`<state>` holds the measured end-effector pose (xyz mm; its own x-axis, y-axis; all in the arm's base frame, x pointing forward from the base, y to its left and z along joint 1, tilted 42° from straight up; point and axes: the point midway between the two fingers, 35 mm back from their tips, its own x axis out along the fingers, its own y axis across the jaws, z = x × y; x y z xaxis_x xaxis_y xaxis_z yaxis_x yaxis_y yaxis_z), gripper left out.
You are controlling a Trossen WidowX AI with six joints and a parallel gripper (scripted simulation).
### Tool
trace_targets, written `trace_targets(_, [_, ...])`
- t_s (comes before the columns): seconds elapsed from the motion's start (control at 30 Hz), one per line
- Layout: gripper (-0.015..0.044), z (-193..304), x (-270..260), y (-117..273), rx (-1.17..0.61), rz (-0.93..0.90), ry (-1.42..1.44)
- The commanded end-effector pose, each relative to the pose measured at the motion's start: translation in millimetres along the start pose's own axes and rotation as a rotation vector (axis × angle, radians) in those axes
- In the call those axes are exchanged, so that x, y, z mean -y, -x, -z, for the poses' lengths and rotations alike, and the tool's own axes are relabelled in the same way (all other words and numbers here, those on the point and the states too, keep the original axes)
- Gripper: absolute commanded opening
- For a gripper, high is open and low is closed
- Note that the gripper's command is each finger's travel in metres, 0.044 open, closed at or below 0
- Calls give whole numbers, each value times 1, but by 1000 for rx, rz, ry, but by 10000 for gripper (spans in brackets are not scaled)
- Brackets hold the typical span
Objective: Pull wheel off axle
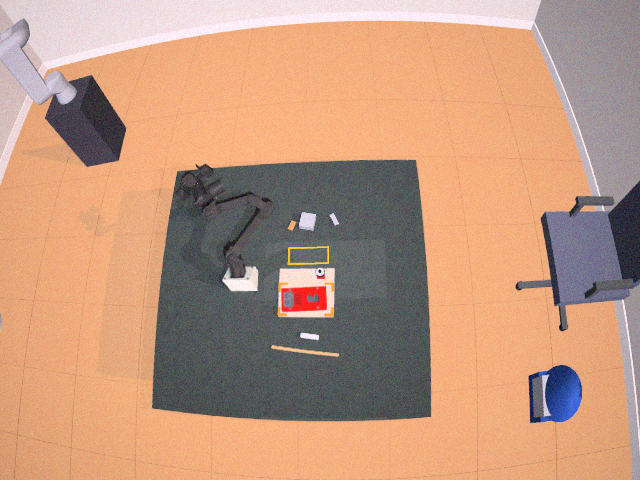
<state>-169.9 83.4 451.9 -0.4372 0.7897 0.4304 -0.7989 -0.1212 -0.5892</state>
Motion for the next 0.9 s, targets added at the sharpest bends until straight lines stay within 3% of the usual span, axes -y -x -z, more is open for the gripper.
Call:
trace_targets(0.0, [374,-1,0,0,5,-2,0])
trace_targets(0.1, [300,-15,-7,4,71,-31,-1])
trace_targets(0.47, [300,-82,-47,38,362,-206,-12])
trace_targets(0.87, [300,-147,-90,109,667,-439,-56])
